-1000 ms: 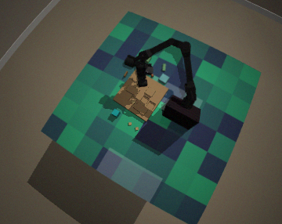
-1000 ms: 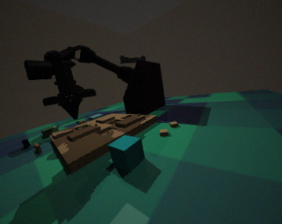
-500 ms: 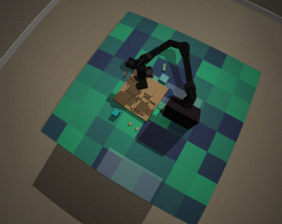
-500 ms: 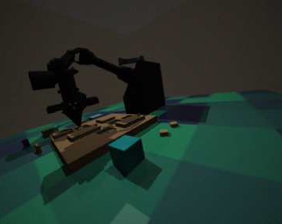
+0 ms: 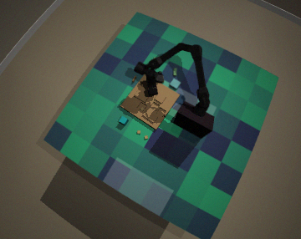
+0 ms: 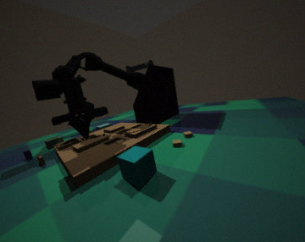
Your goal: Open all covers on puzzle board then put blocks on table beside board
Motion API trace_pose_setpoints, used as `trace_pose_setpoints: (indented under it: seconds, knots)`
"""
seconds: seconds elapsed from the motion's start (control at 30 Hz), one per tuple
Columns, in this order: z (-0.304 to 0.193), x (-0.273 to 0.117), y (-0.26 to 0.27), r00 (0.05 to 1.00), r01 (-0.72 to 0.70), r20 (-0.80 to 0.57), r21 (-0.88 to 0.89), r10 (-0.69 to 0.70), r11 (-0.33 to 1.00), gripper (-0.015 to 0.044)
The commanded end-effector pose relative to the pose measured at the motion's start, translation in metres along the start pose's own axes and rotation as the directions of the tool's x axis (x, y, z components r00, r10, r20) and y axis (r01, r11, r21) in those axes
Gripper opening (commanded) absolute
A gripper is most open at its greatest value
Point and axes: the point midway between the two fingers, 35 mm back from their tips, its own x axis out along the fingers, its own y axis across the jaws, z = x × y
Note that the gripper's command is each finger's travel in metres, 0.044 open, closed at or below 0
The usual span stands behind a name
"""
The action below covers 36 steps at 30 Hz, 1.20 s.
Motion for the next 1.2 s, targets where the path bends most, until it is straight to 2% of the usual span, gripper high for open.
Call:
trace_pose_setpoints:
  seconds: [0.0, 1.17]
  knots:
    - [0.0027, 0.0016, -0.0024, 1.0, -0.003, 0.003, -0.006, 0.003, 1.0, 0.0]
    - [0.0048, 0.0029, -0.0063, 1.0, -0.003, 0.003, -0.004, 0.003, 1.0, 0.0]
